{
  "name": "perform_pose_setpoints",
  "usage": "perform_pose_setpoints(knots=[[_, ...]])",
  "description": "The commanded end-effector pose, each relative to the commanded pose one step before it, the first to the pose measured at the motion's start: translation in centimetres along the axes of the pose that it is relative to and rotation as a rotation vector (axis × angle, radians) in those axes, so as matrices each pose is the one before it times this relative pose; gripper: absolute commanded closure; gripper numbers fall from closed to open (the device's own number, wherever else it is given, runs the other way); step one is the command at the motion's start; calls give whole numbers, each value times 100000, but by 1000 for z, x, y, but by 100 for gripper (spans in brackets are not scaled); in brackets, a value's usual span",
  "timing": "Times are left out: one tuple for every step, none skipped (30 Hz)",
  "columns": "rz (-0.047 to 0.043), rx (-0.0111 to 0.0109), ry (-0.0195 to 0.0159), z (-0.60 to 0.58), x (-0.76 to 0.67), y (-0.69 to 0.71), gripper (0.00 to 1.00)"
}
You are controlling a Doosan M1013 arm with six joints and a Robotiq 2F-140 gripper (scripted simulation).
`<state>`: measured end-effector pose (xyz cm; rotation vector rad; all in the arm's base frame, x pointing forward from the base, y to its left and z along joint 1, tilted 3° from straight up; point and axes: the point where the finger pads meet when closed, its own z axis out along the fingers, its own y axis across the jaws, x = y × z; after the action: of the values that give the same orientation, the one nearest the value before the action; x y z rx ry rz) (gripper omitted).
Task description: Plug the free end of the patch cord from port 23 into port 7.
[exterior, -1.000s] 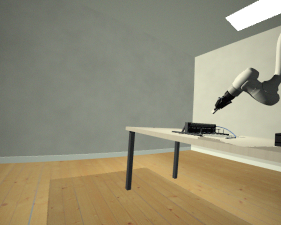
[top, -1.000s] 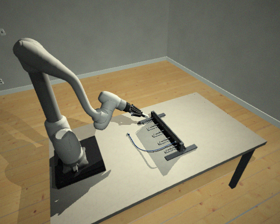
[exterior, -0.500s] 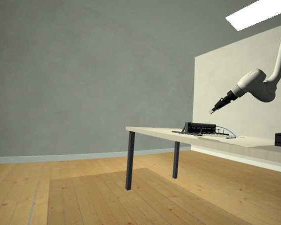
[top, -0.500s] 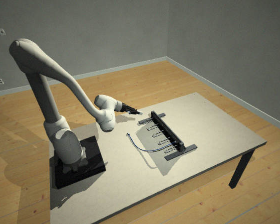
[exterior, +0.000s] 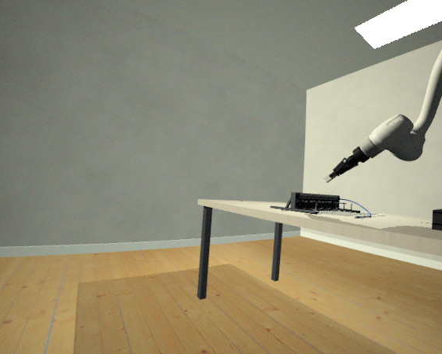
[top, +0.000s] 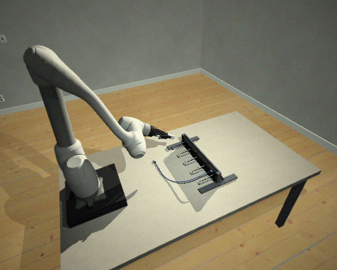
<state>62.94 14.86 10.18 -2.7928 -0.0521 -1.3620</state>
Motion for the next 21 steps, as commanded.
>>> perform_pose_setpoints(knots=[[36, 176, 142, 2222, 27, 25, 100], [0, 1, 0, 843, -4, 6, 100], [0, 0, 0, 0, 0, 0, 100], [0, 0, 0, 0, 0, 0, 100], [0, -1, 0, 869, -3, 7, 100], [0, 0, 0, 880, -3, 7, 100], [0, 0, 0, 875, -4, 7, 100], [0, 0, 0, 855, -4, 7, 100], [0, 0, 0, 818, -3, 6, 100], [0, 0, 0, 767, -3, 6, 100], [0, 0, 0, 701, -3, 5, 100], [0, 0, 0, 623, -3, 5, 100], [0, 0, 0, 536, -2, 4, 100], [0, 0, 0, 442, -2, 3, 100], [0, 0, 0, 346, -1, 3, 100], [0, 0, 0, 252, -1, 2, 100], [0, 0, 0, 165, -1, 1, 100], [0, 0, 0, 91, -1, 1, 100], [0, 0, 0, 36, 0, 0, 100], [0, 0, 0, 0, 0, 0, 100], [0, 0, 0, 0, 0, 0, 100]])
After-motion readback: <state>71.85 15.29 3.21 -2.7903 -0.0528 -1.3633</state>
